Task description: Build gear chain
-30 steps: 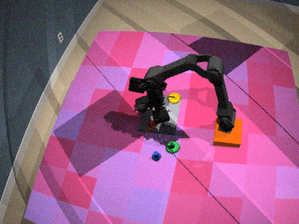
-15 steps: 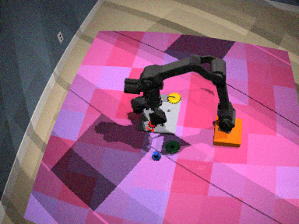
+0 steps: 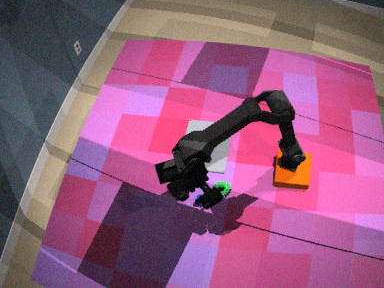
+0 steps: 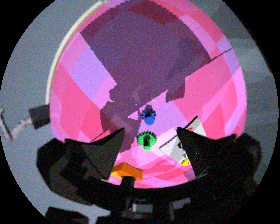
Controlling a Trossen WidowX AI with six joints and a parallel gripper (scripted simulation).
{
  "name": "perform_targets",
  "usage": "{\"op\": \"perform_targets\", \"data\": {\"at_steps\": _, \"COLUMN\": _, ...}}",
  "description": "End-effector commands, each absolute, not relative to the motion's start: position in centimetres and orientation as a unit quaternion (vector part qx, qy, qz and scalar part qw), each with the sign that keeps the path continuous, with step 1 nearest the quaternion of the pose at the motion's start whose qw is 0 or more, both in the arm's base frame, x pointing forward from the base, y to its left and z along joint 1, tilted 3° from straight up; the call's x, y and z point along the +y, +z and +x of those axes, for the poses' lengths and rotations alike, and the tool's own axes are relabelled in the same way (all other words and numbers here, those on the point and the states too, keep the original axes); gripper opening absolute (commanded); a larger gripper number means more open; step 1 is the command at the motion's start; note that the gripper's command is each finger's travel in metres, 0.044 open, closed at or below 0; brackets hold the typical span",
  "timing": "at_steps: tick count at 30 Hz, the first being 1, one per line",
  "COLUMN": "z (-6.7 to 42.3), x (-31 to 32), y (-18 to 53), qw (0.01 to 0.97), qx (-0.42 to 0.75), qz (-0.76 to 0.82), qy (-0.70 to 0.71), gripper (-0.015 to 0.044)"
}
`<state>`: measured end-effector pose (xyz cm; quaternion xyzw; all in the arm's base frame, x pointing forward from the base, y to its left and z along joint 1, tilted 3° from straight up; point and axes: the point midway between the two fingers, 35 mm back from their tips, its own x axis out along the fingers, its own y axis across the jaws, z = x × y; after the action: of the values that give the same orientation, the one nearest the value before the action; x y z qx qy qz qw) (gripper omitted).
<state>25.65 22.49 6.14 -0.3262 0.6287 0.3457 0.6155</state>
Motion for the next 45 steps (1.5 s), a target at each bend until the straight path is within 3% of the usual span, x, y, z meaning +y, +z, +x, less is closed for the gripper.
{"op": "perform_targets", "data": {"at_steps": 1, "z": 25.7, "x": 22.5, "y": 5.4, "qw": 0.616, "qx": 0.631, "qz": -0.324, "qy": 0.343, "gripper": 0.044}}
{"op": "perform_targets", "data": {"at_steps": 29, "z": 25.5, "x": 22.5, "y": 1.3, "qw": 0.616, "qx": 0.631, "qz": -0.324, "qy": 0.343, "gripper": 0.044}}
{"op": "perform_targets", "data": {"at_steps": 43, "z": 25.5, "x": 22.5, "y": 1.3, "qw": 0.616, "qx": 0.631, "qz": -0.324, "qy": 0.343, "gripper": 0.0072}}
{"op": "perform_targets", "data": {"at_steps": 45, "z": 25.5, "x": 22.5, "y": 1.3, "qw": 0.616, "qx": 0.631, "qz": -0.324, "qy": 0.343, "gripper": 0.0059}}
